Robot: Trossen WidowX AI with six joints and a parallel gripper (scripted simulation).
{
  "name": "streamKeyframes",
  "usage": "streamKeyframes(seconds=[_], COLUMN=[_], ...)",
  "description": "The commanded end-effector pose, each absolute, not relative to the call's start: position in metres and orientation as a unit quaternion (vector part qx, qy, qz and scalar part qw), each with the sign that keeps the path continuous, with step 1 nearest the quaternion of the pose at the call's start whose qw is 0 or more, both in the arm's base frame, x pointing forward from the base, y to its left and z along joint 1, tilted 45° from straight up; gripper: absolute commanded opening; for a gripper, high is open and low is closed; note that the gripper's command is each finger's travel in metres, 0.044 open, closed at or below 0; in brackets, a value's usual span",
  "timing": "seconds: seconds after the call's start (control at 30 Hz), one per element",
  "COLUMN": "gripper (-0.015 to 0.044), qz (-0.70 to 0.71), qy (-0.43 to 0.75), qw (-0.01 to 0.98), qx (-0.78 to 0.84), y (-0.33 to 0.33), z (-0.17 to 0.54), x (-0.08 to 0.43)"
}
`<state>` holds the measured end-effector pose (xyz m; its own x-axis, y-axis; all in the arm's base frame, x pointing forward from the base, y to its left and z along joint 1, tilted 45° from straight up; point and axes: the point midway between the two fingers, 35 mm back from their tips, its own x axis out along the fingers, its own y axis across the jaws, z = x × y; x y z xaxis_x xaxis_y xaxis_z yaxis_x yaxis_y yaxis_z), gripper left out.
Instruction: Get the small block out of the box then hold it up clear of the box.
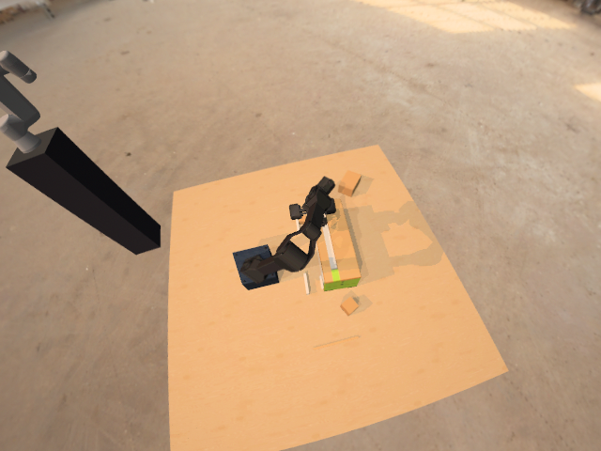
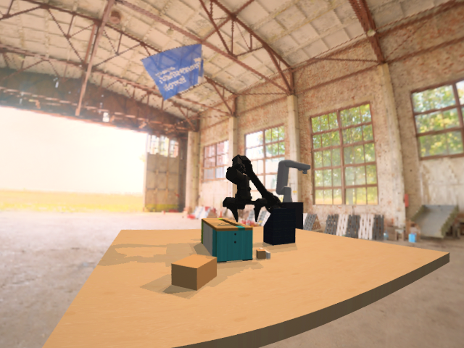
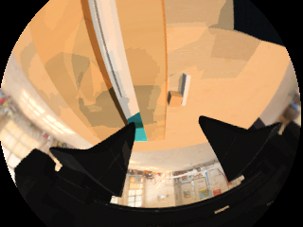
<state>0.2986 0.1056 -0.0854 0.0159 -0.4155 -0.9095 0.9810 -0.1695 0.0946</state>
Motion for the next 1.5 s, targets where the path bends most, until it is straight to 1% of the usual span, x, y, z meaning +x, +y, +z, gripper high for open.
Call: streamKeyframes(seconds=[0.0,0.07,0.13,0.2,0.23,0.4,0.57,0.67,1.0,1.23,1.47], gripper=[0.0400,0.0400,0.0348,0.0295,0.0285,0.0285,0.0285,0.0285,0.0285,0.0285,0.0285], qz=[-0.628,-0.623,-0.611,-0.576,-0.555,-0.432,-0.283,-0.190,-0.021,0.095,0.202], qy=[0.320,0.320,0.339,0.391,0.418,0.534,0.614,0.642,0.654,0.635,0.596], qw=[0.555,0.560,0.577,0.621,0.642,0.716,0.731,0.710,0.619,0.516,0.388], qx=[0.441,0.443,0.422,0.359,0.323,0.124,-0.090,-0.216,-0.435,-0.567,-0.674], y=[0.111,0.110,0.111,0.114,0.116,0.124,0.133,0.138,0.146,0.152,0.157], z=[-0.077,-0.080,-0.081,-0.083,-0.084,-0.088,-0.094,-0.097,-0.102,-0.105,-0.108], x=[0.298,0.299,0.299,0.298,0.298,0.296,0.292,0.290,0.287,0.284,0.281])
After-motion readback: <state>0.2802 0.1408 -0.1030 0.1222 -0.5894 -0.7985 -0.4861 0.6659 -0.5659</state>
